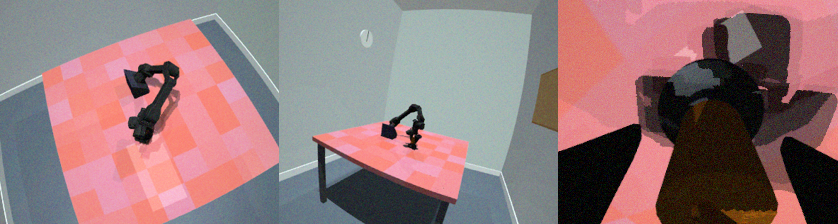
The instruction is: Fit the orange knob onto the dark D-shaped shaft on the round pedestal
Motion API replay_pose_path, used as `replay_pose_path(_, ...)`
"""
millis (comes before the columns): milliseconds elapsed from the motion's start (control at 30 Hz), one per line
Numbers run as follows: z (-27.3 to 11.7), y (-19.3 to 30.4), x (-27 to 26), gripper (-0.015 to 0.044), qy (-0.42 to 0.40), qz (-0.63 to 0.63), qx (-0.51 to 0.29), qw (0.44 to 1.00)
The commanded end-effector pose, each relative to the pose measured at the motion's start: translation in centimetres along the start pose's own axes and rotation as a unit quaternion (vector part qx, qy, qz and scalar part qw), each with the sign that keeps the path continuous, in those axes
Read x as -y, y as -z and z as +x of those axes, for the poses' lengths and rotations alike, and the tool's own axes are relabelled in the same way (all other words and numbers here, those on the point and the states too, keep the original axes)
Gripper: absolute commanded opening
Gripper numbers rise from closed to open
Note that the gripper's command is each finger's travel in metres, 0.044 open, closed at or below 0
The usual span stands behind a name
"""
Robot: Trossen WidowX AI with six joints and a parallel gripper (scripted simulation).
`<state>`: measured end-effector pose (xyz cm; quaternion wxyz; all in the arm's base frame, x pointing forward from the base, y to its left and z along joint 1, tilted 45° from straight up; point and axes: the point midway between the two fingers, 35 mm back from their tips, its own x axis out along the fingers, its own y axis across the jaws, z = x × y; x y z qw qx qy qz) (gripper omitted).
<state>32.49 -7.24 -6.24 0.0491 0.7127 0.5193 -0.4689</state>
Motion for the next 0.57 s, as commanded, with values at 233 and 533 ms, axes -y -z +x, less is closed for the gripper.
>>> replay_pose_path(233, -9.7, -0.1, 0.0, 0.0440, -0.001, 0.000, 0.002, 1.000)
replay_pose_path(533, -9.7, 0.0, -0.3, 0.0440, -0.001, 0.000, 0.002, 1.000)
